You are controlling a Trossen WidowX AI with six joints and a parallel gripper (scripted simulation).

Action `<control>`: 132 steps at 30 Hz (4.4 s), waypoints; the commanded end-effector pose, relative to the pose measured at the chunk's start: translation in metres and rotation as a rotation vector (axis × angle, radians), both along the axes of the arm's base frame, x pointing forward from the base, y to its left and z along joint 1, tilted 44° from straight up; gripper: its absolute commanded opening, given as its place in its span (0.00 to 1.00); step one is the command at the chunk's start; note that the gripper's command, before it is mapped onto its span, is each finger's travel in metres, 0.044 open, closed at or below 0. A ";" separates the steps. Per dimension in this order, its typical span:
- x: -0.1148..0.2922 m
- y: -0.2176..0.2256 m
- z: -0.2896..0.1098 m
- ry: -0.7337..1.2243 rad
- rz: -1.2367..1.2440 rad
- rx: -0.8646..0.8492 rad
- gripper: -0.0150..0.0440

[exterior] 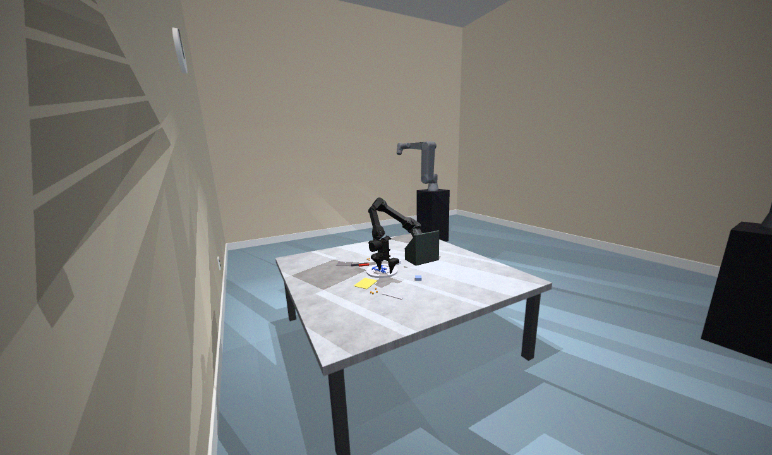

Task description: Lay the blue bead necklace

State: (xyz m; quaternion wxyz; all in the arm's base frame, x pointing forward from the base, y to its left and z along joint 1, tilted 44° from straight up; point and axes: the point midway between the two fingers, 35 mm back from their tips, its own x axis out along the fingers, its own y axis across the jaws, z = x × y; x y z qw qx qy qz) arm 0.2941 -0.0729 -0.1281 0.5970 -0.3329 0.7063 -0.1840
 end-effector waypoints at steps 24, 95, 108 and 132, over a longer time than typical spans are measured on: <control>0.022 -0.047 0.087 0.792 0.820 0.074 0.68; 0.021 -0.070 0.064 0.793 0.820 0.073 0.25; 0.040 -0.072 0.059 0.792 0.819 0.073 0.25; 0.041 -0.071 0.061 0.786 0.822 0.070 1.00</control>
